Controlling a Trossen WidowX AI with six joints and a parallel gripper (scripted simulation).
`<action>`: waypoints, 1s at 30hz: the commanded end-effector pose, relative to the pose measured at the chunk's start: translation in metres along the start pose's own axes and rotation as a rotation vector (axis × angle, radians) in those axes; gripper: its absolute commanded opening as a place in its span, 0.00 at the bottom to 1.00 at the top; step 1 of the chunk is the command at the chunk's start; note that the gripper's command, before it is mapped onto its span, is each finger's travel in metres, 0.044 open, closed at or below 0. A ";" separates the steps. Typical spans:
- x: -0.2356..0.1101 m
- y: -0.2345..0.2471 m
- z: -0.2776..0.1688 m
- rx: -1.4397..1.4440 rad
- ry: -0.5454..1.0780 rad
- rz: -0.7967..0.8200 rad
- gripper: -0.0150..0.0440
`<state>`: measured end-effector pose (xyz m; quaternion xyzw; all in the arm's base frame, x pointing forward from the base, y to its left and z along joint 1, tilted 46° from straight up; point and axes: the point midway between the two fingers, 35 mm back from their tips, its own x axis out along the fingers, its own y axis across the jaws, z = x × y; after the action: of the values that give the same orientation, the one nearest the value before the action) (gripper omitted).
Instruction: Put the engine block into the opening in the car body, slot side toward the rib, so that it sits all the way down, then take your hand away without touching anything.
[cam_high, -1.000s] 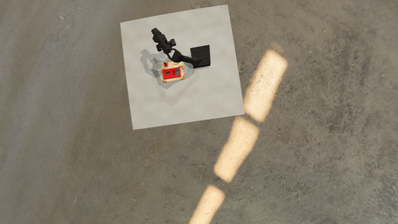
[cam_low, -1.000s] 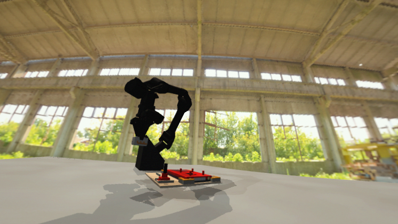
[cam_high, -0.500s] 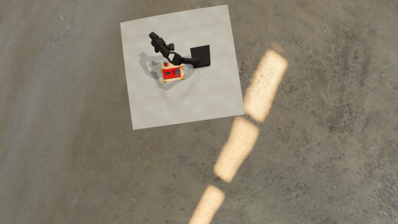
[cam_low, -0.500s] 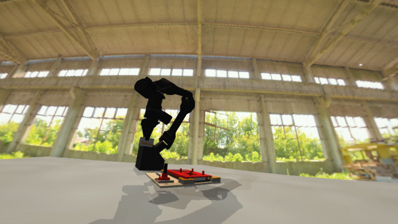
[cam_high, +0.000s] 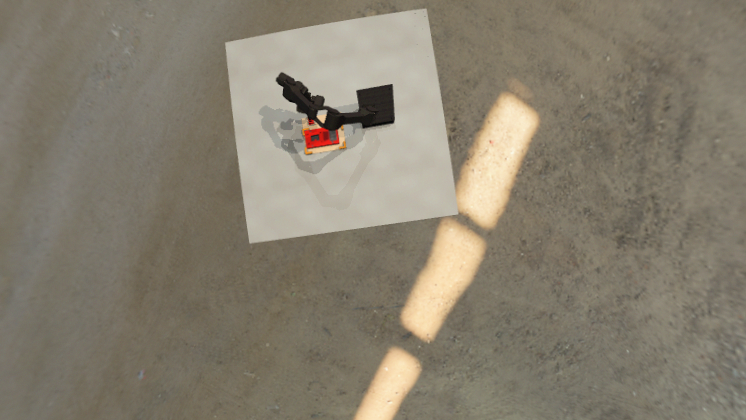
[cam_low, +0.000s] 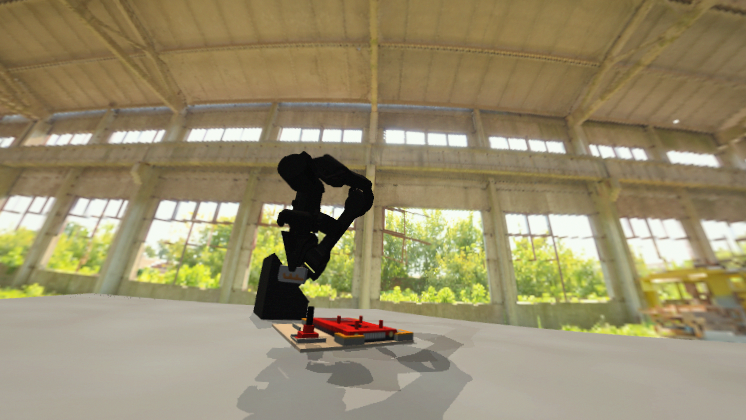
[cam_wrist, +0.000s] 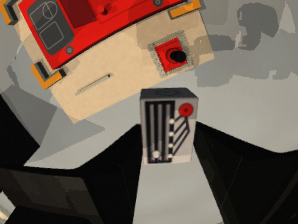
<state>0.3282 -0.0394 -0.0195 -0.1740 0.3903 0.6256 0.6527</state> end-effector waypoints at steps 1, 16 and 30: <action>0.003 0.001 0.012 0.092 -0.004 -0.004 0.25; 0.018 0.005 0.057 0.441 -0.008 -0.005 0.25; 0.032 0.015 0.097 0.765 -0.019 0.007 0.25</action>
<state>0.3411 0.0463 0.0182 0.0632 0.5775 0.4563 0.6741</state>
